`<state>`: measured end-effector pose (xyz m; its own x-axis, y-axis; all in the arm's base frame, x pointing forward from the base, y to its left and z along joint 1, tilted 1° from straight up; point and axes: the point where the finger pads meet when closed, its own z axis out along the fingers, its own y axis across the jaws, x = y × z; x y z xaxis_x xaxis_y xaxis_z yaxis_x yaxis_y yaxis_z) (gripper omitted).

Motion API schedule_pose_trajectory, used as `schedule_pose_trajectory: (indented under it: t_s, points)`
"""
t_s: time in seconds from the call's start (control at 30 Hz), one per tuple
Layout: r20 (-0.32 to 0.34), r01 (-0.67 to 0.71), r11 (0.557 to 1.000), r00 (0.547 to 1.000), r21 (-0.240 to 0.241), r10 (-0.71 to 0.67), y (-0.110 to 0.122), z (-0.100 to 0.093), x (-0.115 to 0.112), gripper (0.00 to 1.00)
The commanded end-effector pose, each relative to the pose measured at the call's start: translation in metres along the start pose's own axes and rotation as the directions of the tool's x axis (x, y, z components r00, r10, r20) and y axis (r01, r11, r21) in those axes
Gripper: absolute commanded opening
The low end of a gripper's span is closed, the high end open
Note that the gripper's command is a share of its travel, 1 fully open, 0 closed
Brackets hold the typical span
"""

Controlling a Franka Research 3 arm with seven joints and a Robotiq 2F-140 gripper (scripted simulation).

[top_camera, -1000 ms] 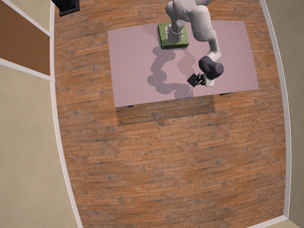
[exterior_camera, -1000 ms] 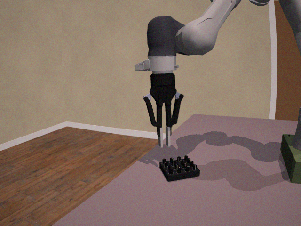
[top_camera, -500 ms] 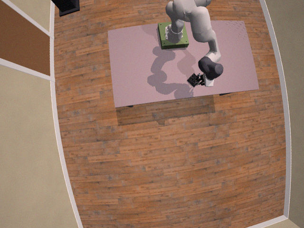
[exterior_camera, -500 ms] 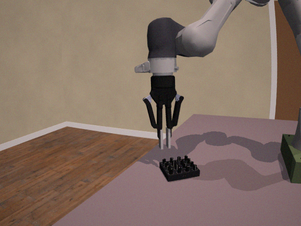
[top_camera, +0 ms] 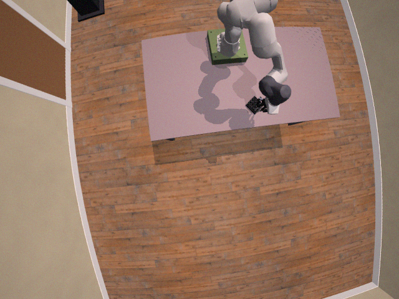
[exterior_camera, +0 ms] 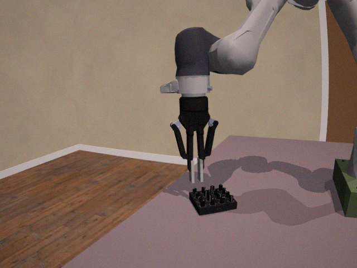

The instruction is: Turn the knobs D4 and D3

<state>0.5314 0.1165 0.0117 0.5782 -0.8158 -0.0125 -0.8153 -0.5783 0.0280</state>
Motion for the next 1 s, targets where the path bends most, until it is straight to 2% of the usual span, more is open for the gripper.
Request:
schedule_pose_trajectory:
  t_s: [0.0,0.47,0.97]
  points:
    - [-0.005,-0.01,1.0,1.0,0.01,0.01,-0.004,0.002,0.001,0.12]
    - [-0.005,-0.01,1.0,1.0,0.01,0.01,-0.004,0.016,0.001,0.12]
    - [-0.005,-0.01,1.0,1.0,0.01,0.01,-0.004,0.019,0.001,0.12]
